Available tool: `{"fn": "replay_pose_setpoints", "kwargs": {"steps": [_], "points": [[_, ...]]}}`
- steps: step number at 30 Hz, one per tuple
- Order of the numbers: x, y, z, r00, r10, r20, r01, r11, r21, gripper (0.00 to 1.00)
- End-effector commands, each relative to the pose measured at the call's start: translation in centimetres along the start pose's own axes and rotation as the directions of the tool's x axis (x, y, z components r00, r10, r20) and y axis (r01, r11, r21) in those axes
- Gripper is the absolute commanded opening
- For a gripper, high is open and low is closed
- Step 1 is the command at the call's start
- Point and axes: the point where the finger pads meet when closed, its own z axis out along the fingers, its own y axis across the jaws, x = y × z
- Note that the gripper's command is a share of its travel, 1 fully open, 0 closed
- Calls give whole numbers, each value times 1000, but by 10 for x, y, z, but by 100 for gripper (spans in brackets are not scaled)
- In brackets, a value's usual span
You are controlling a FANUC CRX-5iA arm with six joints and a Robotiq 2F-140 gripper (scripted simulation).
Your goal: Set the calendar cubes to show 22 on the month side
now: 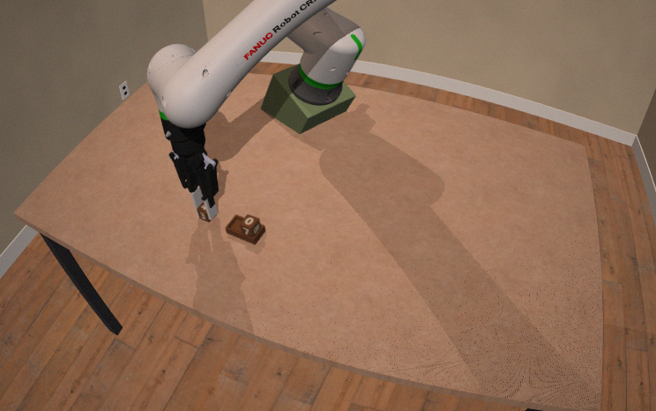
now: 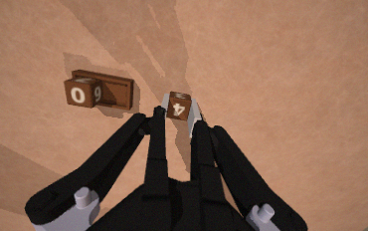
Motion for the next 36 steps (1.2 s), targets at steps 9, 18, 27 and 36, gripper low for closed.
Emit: {"fn": "replay_pose_setpoints", "kwargs": {"steps": [9,18,27,36], "points": [[0,0,0,1000,0,0,0,1000,0,17],[0,0,0,1000,0,0,0,1000,0,22],[0,0,0,1000,0,0,0,1000,0,27],[0,0,0,1000,0,0,0,1000,0,29]]}}
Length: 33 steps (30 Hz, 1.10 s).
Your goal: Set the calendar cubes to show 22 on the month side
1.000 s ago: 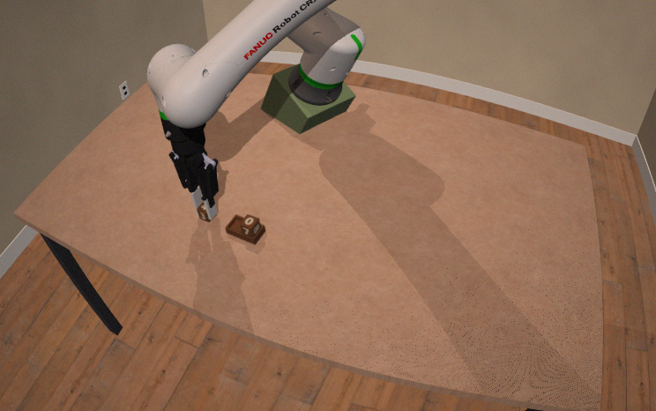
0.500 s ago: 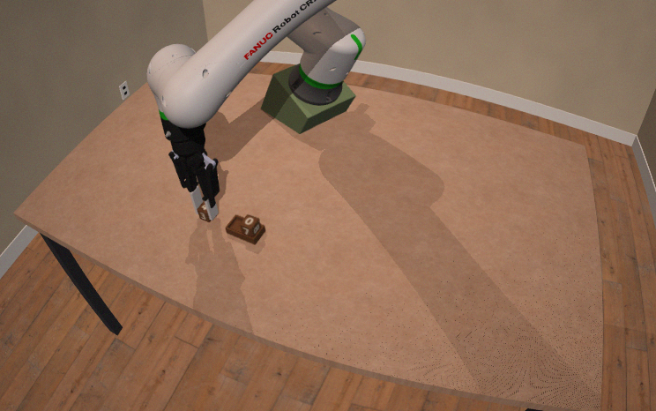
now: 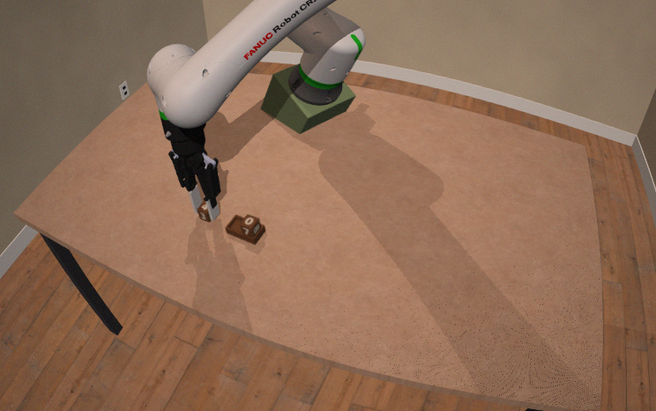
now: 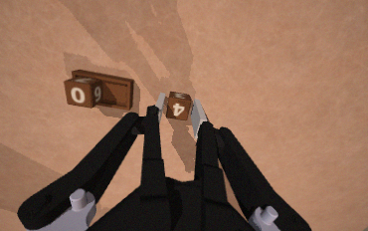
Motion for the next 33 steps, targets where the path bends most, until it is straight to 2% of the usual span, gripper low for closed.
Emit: {"fn": "replay_pose_setpoints", "kwargs": {"steps": [1,9,21,23,29,33], "points": [[0,0,0,1000,0,0,0,1000,0,29],[0,0,-8,1000,0,0,0,1000,0,29],[0,0,-67,1000,0,0,0,1000,0,29],[0,0,-67,1000,0,0,0,1000,0,29],[0,0,-87,1000,0,0,0,1000,0,29],[0,0,-90,1000,0,0,0,1000,0,29]]}}
